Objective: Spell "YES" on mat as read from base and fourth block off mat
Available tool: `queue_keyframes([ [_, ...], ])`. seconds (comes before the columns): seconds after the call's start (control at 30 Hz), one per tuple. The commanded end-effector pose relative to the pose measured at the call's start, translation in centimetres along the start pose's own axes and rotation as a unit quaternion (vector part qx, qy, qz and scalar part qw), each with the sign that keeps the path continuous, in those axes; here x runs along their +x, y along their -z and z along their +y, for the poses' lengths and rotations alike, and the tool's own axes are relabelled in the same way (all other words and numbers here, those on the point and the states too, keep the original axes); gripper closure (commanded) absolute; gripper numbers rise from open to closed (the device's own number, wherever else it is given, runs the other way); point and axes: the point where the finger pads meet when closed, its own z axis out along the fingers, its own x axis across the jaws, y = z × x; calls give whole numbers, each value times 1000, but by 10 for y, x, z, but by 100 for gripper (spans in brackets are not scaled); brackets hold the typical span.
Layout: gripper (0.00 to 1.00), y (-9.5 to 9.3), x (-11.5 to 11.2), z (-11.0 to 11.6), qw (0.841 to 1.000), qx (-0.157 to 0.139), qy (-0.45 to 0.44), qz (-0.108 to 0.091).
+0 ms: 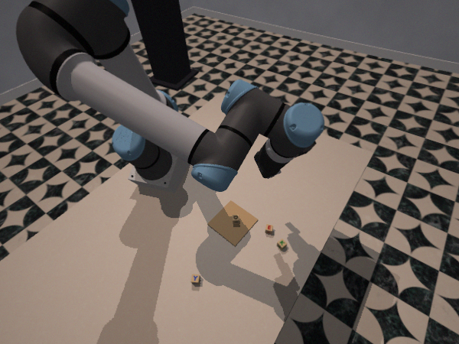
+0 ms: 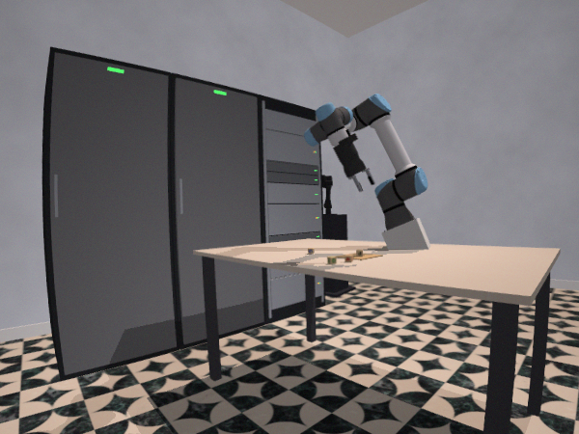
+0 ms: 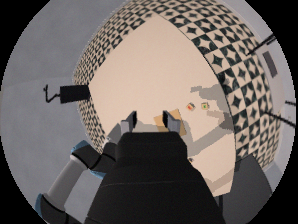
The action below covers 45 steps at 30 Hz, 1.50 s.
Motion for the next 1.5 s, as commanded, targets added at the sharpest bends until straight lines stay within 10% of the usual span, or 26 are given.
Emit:
queue_keyframes([
  [0.0,0,1,0,0,1000,0,0,1],
  [0.83,0,-8,9,-2,1000,7,-4,7],
  [1.1,0,-26,31,-7,999,26,-14,31],
  [1.47,0,-77,91,-12,989,87,-48,113],
])
